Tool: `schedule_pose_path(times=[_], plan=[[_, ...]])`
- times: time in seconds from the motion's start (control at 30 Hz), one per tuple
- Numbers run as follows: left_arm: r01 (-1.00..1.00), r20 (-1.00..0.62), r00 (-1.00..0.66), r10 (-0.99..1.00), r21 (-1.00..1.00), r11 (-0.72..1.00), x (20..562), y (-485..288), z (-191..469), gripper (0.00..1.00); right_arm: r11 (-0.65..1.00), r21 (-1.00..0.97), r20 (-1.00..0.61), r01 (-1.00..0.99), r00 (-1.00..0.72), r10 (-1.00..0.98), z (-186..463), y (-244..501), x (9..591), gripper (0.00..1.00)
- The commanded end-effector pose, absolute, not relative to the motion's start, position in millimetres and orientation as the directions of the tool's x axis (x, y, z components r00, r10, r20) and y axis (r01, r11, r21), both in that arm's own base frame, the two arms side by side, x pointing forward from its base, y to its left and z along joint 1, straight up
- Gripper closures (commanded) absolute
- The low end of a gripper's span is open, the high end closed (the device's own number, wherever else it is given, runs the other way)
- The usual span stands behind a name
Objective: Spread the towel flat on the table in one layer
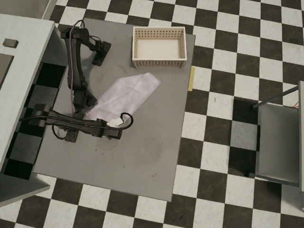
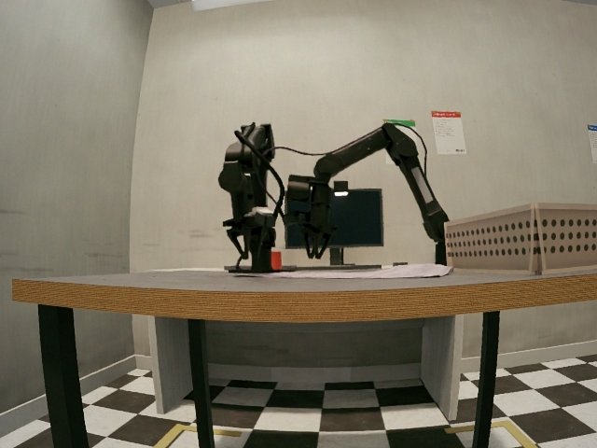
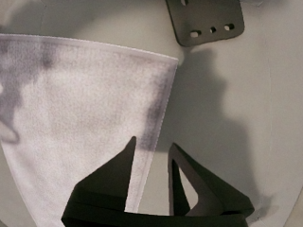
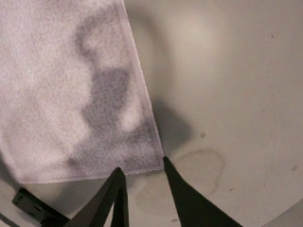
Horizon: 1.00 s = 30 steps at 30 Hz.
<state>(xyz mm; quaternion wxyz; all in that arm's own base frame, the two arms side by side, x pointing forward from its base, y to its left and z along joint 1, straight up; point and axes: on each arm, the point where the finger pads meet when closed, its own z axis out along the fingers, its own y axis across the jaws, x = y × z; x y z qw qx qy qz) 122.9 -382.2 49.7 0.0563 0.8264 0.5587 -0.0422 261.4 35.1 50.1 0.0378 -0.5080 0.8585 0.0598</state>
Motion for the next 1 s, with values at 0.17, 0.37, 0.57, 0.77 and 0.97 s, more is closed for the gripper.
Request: schedule_pose_path(times=[0.17,0.37,0.57,0.77,0.97], plan=[[0.937,-0.173,0.348,0.921,0.082,-0.338,128.9,-390.8,70.8,0.66,0.465,0.013,-0.173,-0.885,-0.46,-0.871,63.2,39.9,277.8,0.66],[0.938,-0.128,0.348,0.929,0.047,-0.345,123.4,-383.4,34.6,0.66,0.474,0.075,-0.137,-0.877,-0.48,-0.866,34.9,41.4,259.4,0.66],[0.937,-0.129,0.348,0.928,0.046,-0.345,130.0,-378.5,10.2,0.66,0.475,0.073,-0.139,-0.877,-0.481,-0.866,11.7,32.9,262.9,0.66],[0.936,-0.147,0.352,0.924,0.061,-0.347,129.0,-387.5,7.6,0.66,0.47,0.067,-0.142,-0.88,-0.475,-0.868,5.1,40.8,261.6,0.66],[0.935,-0.161,0.355,0.921,0.073,-0.348,126.3,-396.6,11.5,0.66,0.47,0.067,-0.142,-0.88,-0.475,-0.868,3.1,42.5,260.6,0.66]])
